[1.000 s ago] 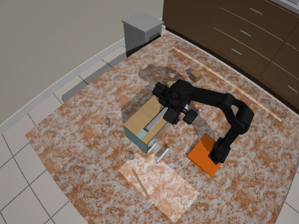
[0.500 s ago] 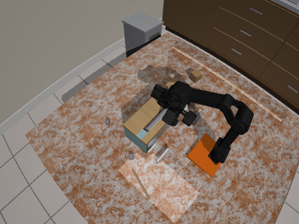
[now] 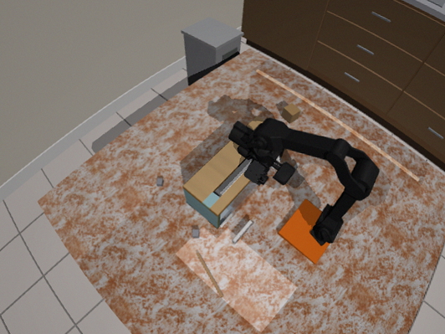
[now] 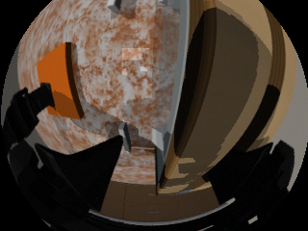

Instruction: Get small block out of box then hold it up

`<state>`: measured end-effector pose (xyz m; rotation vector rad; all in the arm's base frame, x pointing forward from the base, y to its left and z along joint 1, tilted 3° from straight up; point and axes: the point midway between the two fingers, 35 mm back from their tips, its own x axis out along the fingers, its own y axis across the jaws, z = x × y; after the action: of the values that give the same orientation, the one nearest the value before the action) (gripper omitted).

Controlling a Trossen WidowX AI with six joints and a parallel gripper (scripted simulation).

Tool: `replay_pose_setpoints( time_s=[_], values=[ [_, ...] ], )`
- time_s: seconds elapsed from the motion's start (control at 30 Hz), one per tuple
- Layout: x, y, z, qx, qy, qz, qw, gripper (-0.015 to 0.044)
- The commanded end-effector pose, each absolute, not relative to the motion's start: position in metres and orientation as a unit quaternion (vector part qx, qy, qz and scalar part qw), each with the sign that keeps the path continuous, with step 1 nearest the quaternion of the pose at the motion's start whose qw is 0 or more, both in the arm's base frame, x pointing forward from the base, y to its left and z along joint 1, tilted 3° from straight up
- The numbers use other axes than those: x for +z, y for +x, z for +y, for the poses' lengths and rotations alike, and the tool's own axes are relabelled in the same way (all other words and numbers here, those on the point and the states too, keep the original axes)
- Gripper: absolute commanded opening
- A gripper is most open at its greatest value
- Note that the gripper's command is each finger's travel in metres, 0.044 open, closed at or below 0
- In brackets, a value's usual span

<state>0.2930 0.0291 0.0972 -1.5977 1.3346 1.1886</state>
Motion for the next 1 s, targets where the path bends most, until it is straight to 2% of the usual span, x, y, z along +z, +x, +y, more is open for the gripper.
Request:
replay_pose_setpoints(
  time_s=[0.0,0.97],
  values=[
    [0.096,0.293,0.025,0.462,-0.622,0.518,0.362,0.0400],
    [0.096,0.299,-0.004,0.461,-0.622,0.519,0.362,0.0400]
  ],
)
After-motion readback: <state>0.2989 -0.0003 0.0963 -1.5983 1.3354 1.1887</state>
